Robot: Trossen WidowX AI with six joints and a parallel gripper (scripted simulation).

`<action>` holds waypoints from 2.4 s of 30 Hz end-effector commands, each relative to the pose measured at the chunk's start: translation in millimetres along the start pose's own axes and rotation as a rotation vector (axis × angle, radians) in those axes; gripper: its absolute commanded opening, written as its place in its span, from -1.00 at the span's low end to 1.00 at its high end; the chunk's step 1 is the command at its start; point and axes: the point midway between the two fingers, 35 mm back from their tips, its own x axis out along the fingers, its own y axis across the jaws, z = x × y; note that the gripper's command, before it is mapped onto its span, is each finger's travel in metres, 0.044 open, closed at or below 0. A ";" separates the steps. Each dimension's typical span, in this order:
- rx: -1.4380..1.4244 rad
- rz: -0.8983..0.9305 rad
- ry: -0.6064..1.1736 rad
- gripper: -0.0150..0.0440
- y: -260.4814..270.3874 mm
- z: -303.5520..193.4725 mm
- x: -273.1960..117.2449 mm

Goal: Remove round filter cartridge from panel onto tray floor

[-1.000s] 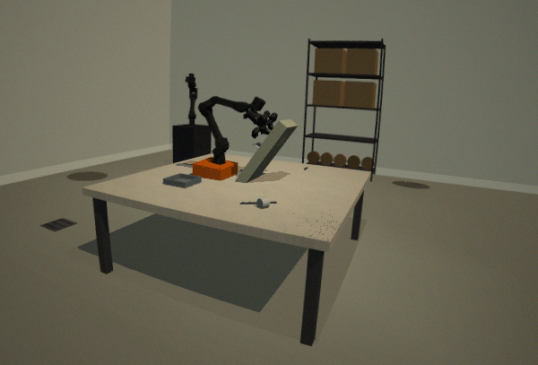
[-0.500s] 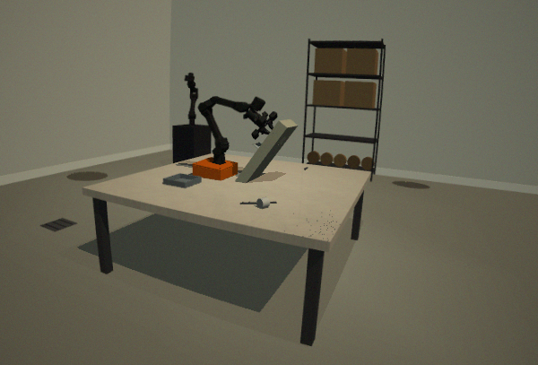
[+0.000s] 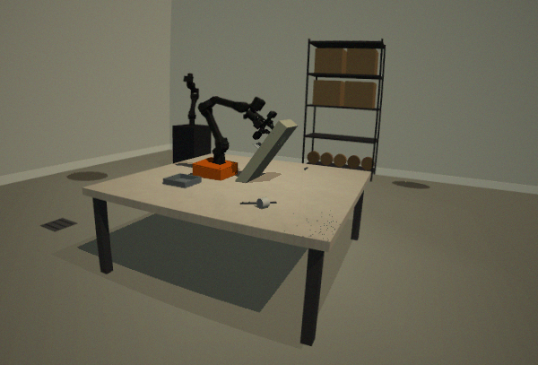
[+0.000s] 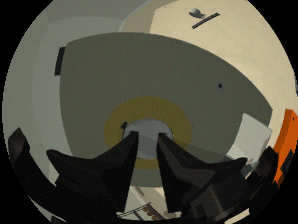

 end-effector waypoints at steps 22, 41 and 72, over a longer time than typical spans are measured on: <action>0.694 -0.003 0.003 -0.49 -0.1 -1.2 4.1; 0.626 -0.008 0.002 -0.49 -0.5 -0.9 -73.1; 0.626 -0.019 0.003 -0.40 -72.0 -5.0 -64.9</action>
